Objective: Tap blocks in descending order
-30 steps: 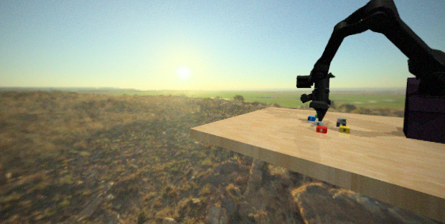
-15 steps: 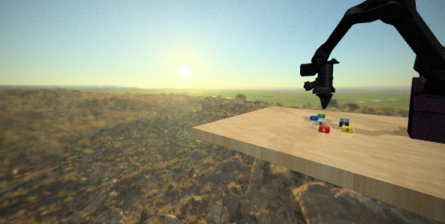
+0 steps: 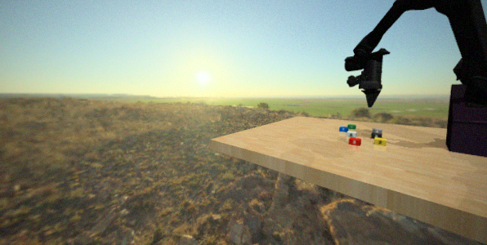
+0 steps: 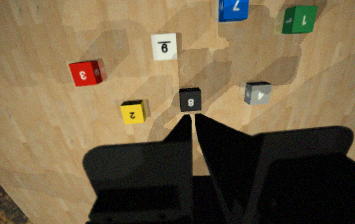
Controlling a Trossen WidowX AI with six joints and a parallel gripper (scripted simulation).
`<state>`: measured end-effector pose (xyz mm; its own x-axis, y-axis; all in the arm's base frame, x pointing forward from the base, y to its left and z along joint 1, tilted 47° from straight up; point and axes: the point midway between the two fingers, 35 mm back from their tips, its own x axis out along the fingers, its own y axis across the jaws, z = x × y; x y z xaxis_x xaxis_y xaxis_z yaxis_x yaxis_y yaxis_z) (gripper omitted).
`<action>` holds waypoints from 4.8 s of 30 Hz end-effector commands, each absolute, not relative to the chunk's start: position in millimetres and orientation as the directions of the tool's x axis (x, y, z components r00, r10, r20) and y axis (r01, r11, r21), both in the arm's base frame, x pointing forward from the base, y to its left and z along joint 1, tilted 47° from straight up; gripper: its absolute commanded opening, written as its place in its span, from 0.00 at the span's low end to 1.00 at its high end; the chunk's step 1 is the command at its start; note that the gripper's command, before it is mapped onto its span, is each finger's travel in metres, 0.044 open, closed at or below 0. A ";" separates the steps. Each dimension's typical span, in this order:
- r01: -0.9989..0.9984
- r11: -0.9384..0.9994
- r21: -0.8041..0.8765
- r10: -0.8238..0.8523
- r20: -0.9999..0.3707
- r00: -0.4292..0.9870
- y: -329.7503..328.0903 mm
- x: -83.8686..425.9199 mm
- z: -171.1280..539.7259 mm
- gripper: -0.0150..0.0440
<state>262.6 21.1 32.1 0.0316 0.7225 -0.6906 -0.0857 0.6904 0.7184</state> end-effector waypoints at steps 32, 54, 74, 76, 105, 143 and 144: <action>-0.093 0.688 0.720 0.724 -0.689 0.027 92.5 242.1 -45.6 0.29; -0.093 0.693 0.715 0.720 -0.694 0.029 62.3 243.6 -19.4 0.29; -0.097 0.692 0.715 0.720 -0.693 0.031 -3.3 310.6 15.1 0.29; -0.098 0.693 0.715 0.720 -0.693 0.032 -8.7 331.2 9.3 0.29; -0.100 0.690 0.717 0.723 -0.690 0.033 51.1 368.0 -67.5 0.29; -0.099 0.695 0.712 0.718 -0.696 0.034 -22.0 357.7 -8.1 0.29; -0.098 0.697 0.710 0.716 -0.698 0.034 -28.1 348.3 -13.5 0.29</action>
<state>365.1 -17.3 -5.0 0.0470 0.7206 -0.6917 -0.1032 0.6923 0.7142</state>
